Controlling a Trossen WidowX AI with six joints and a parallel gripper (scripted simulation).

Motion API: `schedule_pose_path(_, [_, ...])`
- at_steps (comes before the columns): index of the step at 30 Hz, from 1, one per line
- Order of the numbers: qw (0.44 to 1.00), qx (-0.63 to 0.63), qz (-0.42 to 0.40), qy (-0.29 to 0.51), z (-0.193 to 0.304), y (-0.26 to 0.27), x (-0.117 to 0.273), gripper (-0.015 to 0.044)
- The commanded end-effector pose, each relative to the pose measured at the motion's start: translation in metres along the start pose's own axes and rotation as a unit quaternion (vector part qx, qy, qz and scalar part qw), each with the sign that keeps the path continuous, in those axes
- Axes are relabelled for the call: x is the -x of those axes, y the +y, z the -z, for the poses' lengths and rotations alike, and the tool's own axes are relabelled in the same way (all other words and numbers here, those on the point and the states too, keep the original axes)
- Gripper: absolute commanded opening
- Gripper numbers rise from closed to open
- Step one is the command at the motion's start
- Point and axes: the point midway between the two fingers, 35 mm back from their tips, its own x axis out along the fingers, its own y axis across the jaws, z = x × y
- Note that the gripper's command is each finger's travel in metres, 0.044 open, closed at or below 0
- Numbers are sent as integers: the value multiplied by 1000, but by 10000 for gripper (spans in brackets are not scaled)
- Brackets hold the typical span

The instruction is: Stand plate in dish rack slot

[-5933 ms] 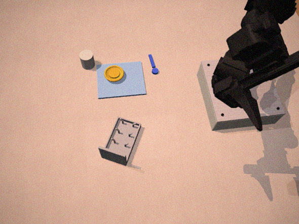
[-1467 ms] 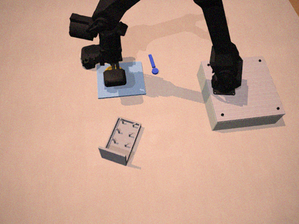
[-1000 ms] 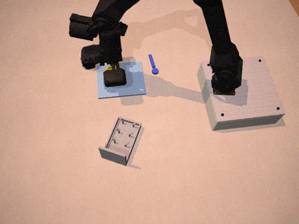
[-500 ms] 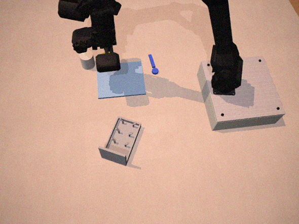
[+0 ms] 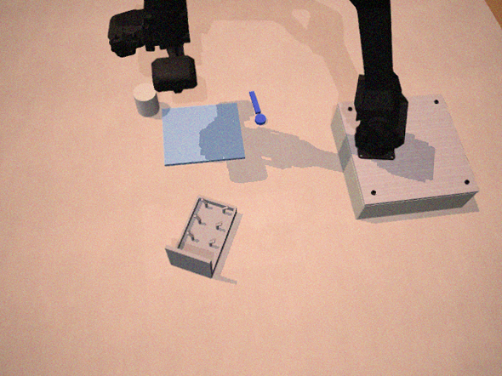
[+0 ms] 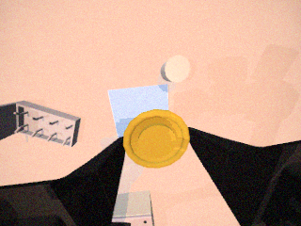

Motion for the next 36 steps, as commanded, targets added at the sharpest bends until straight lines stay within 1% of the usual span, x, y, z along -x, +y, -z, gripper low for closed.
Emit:
schedule_pose_path(1, [1000,3,2,-3,0,0,21,0])
schedule_pose_path(6, [1000,3,2,-3,1,0,37,0])
schedule_pose_path(11, [1000,-9,2,-3,1,9,38,0])
schedule_pose_path(17, [994,-110,-1,-2,17,77,40,0])
schedule_pose_path(24, [974,-227,-5,0,53,143,37,0])
schedule_pose_path(36, [971,-238,-8,0,56,149,35,0])
